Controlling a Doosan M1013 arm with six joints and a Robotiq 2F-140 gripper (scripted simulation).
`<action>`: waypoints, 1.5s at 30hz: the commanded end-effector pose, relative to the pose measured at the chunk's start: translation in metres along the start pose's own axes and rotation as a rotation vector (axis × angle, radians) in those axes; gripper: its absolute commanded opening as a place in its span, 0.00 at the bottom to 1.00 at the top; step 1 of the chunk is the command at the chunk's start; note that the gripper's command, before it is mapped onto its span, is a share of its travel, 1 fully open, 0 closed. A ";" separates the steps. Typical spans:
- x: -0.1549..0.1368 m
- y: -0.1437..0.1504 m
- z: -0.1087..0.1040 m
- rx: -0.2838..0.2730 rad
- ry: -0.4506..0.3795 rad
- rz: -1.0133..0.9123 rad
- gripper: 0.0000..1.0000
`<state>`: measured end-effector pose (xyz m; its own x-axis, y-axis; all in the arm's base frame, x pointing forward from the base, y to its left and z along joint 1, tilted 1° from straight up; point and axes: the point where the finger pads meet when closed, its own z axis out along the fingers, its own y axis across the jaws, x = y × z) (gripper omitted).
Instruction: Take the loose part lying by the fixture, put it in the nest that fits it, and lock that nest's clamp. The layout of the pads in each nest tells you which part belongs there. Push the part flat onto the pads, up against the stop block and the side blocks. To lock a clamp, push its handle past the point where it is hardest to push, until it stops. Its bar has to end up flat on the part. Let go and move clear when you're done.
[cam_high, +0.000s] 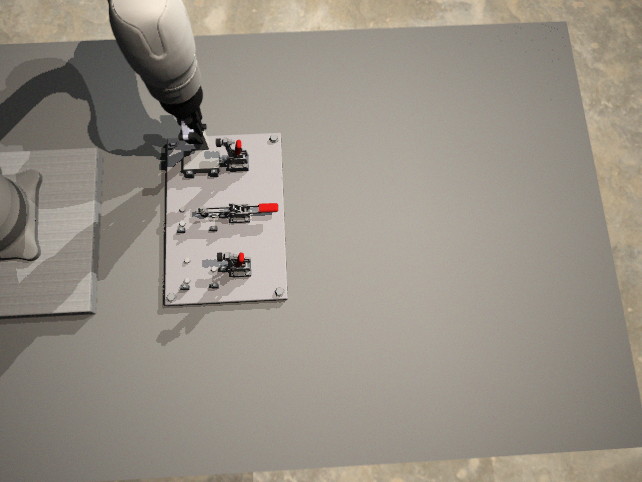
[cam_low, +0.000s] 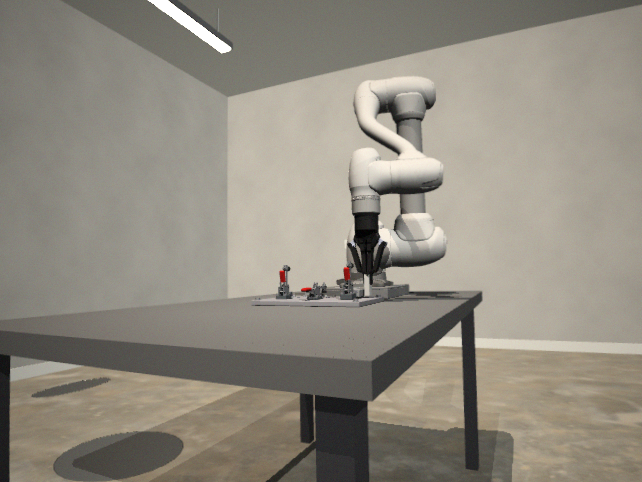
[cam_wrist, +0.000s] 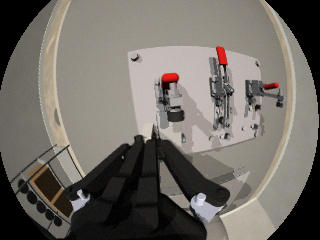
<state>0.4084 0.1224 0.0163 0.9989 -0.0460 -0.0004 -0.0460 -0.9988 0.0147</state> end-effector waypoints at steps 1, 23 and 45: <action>0.000 0.002 0.000 0.000 0.000 0.000 0.10; 0.000 0.008 0.000 0.000 0.000 0.000 0.10; 0.000 0.009 0.000 0.000 0.000 0.000 0.10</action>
<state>0.4079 0.1122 0.0164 0.9990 -0.0458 -0.0005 -0.0457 -0.9988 0.0147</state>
